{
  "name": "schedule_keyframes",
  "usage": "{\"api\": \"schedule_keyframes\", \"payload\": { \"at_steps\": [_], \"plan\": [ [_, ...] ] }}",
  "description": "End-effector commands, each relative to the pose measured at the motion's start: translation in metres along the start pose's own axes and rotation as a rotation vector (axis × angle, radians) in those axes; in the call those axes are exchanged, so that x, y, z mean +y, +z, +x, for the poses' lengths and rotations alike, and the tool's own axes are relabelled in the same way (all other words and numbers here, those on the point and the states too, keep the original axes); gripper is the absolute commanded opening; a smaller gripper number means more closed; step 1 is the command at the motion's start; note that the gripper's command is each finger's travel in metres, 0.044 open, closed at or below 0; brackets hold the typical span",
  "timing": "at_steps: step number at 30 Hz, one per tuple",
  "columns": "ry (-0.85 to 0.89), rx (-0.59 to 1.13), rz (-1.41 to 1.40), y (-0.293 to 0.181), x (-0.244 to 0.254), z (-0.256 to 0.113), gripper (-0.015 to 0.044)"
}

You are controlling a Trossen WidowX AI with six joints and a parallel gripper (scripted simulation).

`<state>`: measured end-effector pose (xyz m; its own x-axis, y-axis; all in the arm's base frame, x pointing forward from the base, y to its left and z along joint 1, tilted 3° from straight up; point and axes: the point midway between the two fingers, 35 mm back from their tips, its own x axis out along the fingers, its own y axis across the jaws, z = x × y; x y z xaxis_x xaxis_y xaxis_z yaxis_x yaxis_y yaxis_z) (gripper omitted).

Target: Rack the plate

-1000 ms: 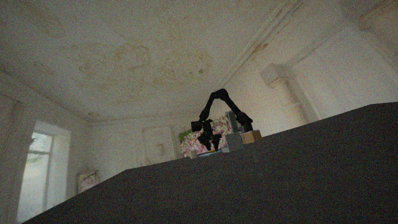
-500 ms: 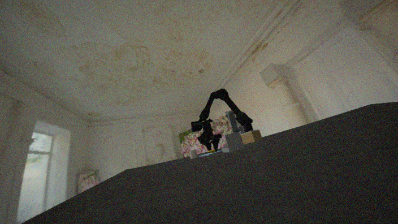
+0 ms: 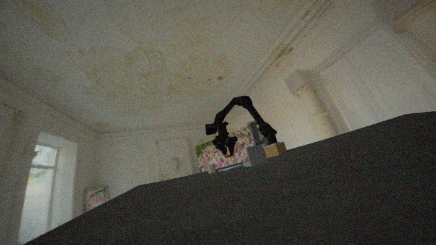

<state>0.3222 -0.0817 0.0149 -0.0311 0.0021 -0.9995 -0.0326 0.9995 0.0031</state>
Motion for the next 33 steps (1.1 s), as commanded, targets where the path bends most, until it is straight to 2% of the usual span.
{"api": "schedule_keyframes", "payload": {
  "at_steps": [1, 15, 25, 33],
  "plan": [
    [0.001, 0.000, 0.001, 0.002, 0.000, -0.018, 0.0000],
    [0.000, 0.002, -0.004, 0.005, -0.001, -0.083, 0.0000],
    [-0.001, 0.003, 0.000, 0.004, 0.001, -0.111, 0.0000],
    [0.002, 0.005, 0.249, -0.021, 0.063, -0.112, 0.0000]
  ]
}}
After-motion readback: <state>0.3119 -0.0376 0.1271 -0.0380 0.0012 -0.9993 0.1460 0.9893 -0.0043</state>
